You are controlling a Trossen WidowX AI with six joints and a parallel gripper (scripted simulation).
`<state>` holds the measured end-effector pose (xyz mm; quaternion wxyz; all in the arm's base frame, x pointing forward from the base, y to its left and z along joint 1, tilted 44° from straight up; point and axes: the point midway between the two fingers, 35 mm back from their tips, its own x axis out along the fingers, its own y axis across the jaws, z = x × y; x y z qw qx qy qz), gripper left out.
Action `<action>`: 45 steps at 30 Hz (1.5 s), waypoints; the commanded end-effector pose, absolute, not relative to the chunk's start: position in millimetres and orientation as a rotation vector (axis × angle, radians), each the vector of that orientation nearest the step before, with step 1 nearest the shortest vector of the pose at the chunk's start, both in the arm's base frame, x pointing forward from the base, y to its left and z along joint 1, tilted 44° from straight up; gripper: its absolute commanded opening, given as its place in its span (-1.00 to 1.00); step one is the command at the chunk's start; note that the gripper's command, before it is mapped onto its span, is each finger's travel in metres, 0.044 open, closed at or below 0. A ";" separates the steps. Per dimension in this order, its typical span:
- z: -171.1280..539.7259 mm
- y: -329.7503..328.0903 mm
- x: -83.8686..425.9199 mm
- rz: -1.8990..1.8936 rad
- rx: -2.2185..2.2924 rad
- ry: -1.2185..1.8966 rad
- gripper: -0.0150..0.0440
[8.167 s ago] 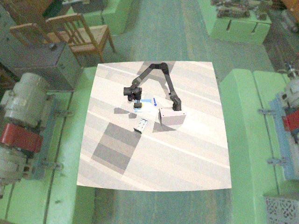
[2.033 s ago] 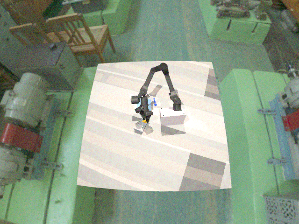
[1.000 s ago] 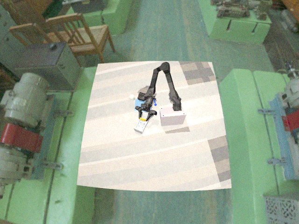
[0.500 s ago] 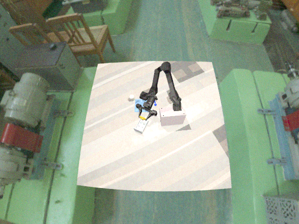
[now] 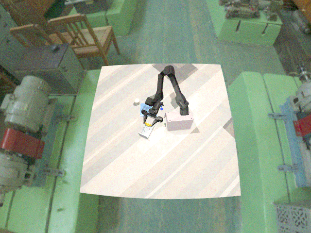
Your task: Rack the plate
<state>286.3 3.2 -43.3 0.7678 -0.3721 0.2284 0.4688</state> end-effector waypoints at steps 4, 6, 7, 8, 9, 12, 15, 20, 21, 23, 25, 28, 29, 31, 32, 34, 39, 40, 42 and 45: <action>-55.8 -4.2 287.0 1.019 -0.807 0.495 -0.49; -65.1 -13.1 288.2 1.017 -0.808 0.498 -0.49; -66.4 -14.2 288.3 1.017 -0.808 0.498 -0.49; -66.4 -14.2 288.3 1.017 -0.808 0.498 -0.49; -66.4 -14.2 288.3 1.017 -0.808 0.498 -0.49; -63.5 -12.8 287.9 1.014 -0.810 0.503 -0.49; -62.7 -12.4 287.8 1.013 -0.810 0.504 -0.49; -62.7 -12.4 287.8 1.013 -0.810 0.504 -0.49; -62.7 -12.4 287.8 1.013 -0.810 0.504 -0.49; -63.4 -12.4 287.6 1.015 -0.810 0.504 -0.40; -63.4 -12.4 287.6 1.015 -0.810 0.504 -0.22; -63.4 -12.4 287.6 1.015 -0.810 0.504 0.04; -63.4 -12.4 287.6 1.015 -0.810 0.504 0.13; -63.4 -12.4 287.6 1.015 -0.810 0.504 0.31; -63.4 -12.4 287.6 1.015 -0.810 0.504 0.40; -63.4 -12.4 287.6 1.015 -0.810 0.504 0.58; -63.4 -12.4 287.6 1.015 -0.810 0.504 0.86; -63.4 -12.4 287.6 1.015 -0.810 0.504 0.86; -63.4 -12.4 287.6 1.015 -0.810 0.504 0.86; -61.9 -11.2 287.9 1.015 -0.811 0.505 0.86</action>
